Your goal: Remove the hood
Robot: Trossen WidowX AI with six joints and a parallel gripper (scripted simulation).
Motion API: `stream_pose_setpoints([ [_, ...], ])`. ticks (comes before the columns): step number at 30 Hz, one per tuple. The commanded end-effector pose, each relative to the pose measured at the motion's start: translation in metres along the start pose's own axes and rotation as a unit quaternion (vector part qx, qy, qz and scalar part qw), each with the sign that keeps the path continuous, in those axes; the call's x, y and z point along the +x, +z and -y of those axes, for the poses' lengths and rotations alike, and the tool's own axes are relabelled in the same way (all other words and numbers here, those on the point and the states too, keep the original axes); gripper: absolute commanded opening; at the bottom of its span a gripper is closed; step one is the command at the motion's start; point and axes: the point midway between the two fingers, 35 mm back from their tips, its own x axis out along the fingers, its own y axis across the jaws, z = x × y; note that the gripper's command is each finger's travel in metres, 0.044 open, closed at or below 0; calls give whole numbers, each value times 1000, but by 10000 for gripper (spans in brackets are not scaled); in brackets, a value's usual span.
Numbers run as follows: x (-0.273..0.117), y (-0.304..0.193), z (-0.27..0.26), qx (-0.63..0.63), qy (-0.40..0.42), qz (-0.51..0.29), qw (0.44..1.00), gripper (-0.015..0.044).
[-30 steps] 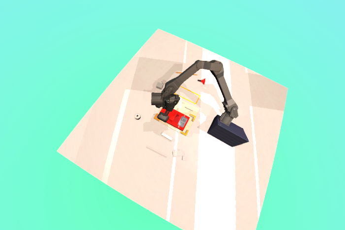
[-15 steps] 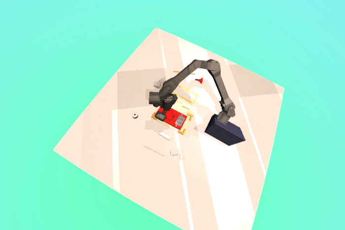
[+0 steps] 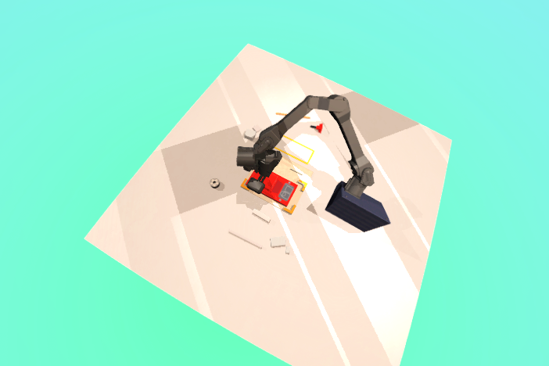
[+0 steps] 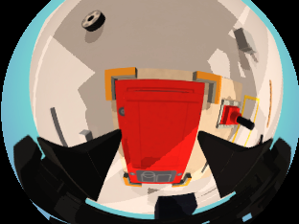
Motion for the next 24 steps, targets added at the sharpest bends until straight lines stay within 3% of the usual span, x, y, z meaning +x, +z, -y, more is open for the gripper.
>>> stream_pose_setpoints([
  [1,3,-1,0,-3,-2,0,1000,440],
  [9,7,-1,0,-3,-2,0,1000,440],
  [13,4,0,0,0,0,0,1000,335],
  [22,4,0,0,0,0,0,1000,275],
  [24,4,0,0,0,0,0,1000,222],
])
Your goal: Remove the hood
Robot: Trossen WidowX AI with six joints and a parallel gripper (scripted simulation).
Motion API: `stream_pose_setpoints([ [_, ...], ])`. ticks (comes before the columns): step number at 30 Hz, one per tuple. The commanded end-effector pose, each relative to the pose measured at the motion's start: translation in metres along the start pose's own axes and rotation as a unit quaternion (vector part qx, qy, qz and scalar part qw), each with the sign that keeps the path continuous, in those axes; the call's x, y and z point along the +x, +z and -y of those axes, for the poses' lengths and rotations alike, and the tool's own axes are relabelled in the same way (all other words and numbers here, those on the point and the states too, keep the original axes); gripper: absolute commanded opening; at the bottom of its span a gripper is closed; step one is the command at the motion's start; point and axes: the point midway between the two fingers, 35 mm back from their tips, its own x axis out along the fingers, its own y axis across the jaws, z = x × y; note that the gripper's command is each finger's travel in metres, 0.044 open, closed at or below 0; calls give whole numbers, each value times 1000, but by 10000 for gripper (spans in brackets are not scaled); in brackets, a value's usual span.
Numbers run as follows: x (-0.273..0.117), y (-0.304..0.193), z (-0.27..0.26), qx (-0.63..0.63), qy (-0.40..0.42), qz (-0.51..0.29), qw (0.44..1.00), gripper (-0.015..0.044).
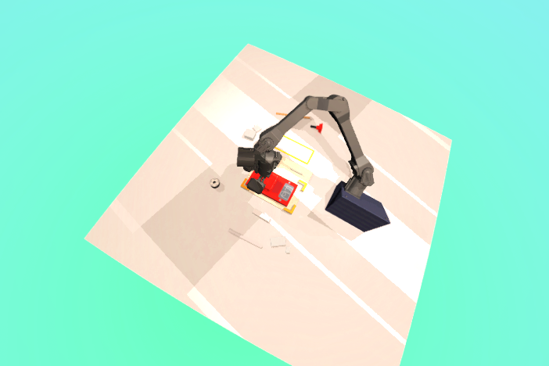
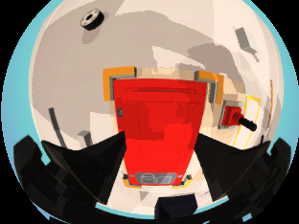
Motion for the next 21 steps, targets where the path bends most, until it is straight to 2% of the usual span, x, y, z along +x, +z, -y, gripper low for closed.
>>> stream_pose_setpoints([
  [1,-1,0,0,0,0,0,1000,196],
  [8,-5,0,0,0,0,0,1000,12],
  [9,-6,0,0,0,0,0,1000,0],
  [21,-14,0,0,0,0,0,1000,0],
])
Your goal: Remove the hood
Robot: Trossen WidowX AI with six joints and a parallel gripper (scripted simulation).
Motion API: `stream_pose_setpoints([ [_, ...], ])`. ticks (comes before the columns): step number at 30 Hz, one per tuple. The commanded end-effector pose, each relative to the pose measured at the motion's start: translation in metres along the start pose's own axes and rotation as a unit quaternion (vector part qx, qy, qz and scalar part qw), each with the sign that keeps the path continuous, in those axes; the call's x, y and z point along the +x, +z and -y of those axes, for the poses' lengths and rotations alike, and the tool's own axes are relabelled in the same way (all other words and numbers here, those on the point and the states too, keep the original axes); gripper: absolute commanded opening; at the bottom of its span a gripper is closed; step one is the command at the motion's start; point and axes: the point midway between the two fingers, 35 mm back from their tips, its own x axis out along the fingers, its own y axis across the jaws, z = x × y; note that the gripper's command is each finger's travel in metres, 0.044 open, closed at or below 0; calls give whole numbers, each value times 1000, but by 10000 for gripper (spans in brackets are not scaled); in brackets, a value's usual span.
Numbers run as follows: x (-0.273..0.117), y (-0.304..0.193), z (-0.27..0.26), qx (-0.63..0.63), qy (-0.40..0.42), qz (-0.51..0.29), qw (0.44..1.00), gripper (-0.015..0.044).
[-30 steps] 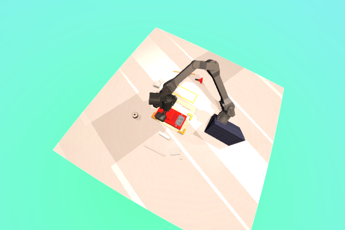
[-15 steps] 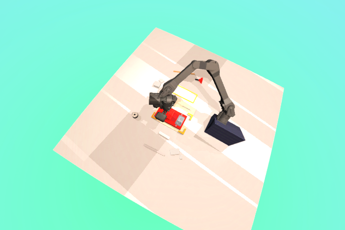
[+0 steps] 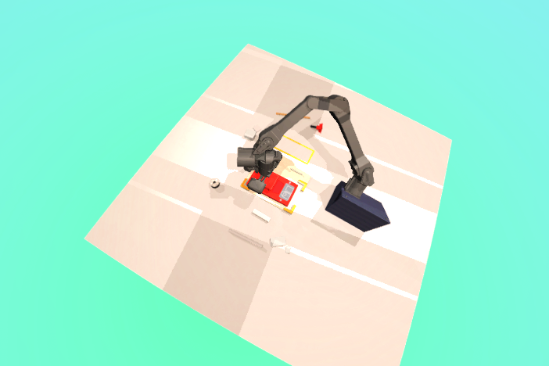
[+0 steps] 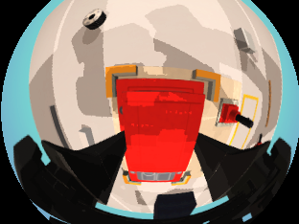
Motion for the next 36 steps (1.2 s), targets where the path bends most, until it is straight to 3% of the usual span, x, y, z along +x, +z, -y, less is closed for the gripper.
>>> stream_pose_setpoints([
  [1,-7,3,0,4,4,4,1000,0],
  [27,-24,2,0,4,4,4,1000,0],
  [36,-59,2,0,4,5,4,1000,0],
])
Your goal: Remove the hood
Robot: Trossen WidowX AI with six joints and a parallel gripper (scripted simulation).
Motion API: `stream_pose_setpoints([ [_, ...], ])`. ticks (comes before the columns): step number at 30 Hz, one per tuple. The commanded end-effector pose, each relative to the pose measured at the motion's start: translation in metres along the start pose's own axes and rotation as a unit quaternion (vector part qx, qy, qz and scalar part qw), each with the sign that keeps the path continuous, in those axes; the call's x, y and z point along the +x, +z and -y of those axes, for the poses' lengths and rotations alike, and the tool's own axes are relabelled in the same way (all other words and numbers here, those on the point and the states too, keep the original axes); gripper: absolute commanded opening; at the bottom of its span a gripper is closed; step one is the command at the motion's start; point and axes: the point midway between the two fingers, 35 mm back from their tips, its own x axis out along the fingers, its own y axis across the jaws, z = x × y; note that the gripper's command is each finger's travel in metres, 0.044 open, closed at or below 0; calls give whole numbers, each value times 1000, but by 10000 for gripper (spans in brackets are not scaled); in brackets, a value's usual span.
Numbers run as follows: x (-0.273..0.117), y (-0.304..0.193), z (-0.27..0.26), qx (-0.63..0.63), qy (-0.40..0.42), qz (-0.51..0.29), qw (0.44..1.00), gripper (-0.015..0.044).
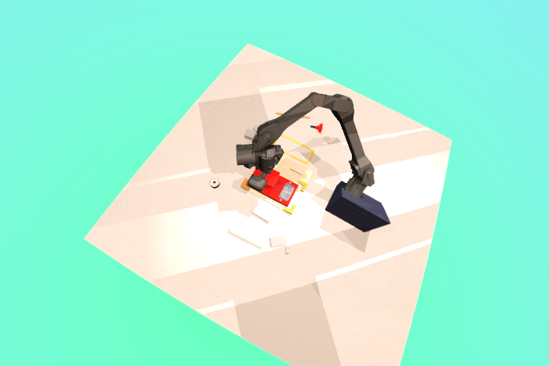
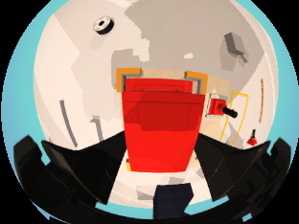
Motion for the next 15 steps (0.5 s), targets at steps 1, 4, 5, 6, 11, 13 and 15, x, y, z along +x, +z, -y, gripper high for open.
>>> stream_pose_setpoints([
  [1,-27,4,0,7,7,10,1000,0],
  [4,-30,4,0,7,7,10,1000,0],
  [5,-30,4,0,7,7,10,1000,0],
  [6,-30,4,0,7,7,10,1000,0],
  [11,-23,3,13,0,4,6,1000,0],
  [13,-24,4,22,0,5,7,1000,0],
  [15,-25,5,31,0,6,7,1000,0],
])
